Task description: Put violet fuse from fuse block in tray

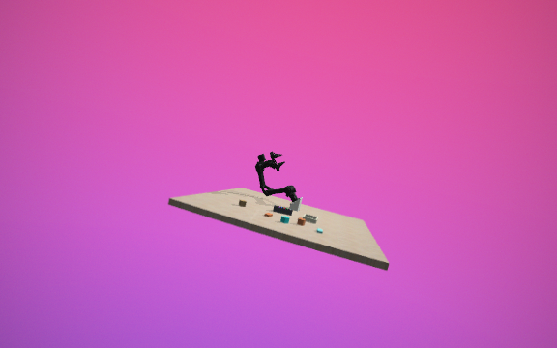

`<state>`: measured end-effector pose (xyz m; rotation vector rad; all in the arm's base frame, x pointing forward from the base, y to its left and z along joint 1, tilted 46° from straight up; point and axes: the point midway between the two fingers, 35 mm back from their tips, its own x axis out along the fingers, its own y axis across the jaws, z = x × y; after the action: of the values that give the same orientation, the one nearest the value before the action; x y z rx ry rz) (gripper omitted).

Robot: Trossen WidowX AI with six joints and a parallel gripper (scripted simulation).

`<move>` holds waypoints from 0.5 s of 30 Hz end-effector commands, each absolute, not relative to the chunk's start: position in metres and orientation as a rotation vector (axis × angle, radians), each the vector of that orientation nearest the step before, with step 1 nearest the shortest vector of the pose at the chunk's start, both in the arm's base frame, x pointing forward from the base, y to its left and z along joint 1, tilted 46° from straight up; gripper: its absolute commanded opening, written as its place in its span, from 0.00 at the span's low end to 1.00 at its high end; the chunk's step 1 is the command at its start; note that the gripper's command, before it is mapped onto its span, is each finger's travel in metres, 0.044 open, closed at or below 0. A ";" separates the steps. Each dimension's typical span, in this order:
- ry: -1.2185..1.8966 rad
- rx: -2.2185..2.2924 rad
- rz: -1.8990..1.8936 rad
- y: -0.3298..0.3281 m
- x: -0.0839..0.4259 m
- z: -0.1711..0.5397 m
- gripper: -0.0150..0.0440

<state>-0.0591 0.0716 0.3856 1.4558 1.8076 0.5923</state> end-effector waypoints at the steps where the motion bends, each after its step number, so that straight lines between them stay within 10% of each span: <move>1: 1.798 1.454 0.588 0.074 -0.057 0.385 0.89; 15: 1.248 1.012 0.082 0.153 0.132 0.305 0.38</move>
<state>0.0900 0.1493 0.3315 1.1433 1.3193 0.2124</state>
